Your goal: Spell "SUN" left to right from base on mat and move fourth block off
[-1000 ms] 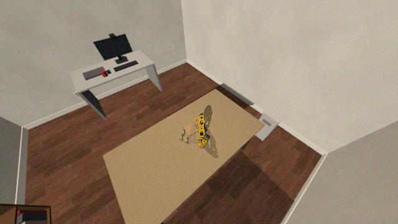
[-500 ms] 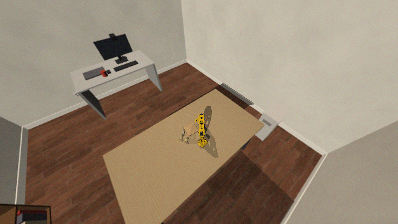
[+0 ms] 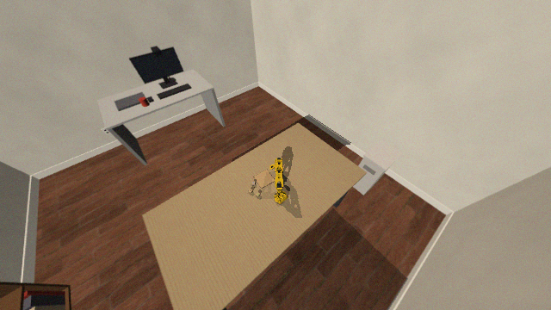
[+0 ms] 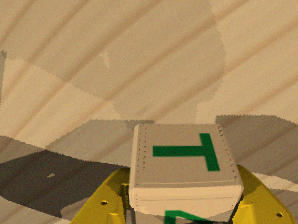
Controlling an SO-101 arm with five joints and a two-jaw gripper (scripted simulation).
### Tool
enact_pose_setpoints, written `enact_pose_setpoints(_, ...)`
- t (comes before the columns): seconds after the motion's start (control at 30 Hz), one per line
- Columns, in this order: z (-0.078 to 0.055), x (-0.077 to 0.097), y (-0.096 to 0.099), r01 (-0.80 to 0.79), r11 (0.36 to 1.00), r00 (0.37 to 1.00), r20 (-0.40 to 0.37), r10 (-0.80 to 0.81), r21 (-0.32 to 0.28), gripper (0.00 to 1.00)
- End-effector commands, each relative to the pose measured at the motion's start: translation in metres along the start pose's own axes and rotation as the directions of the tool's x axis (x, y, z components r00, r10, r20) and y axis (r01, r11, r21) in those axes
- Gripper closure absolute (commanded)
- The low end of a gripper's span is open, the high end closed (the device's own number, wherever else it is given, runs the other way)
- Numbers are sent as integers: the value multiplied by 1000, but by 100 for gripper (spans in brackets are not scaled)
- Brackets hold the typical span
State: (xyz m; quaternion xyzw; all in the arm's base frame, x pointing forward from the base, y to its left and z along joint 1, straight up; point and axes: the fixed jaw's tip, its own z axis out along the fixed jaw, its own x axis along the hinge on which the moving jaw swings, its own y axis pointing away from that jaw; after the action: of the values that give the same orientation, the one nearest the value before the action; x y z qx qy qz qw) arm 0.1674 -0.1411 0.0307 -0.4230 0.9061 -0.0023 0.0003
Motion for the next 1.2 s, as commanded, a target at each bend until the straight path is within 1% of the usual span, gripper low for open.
enact_pose_setpoints(0.0,-12,1,-10,0,996,1000,1,0,85,100)
enact_pose_setpoints(1.17,1,1,-11,0,996,1000,1,0,85,100)
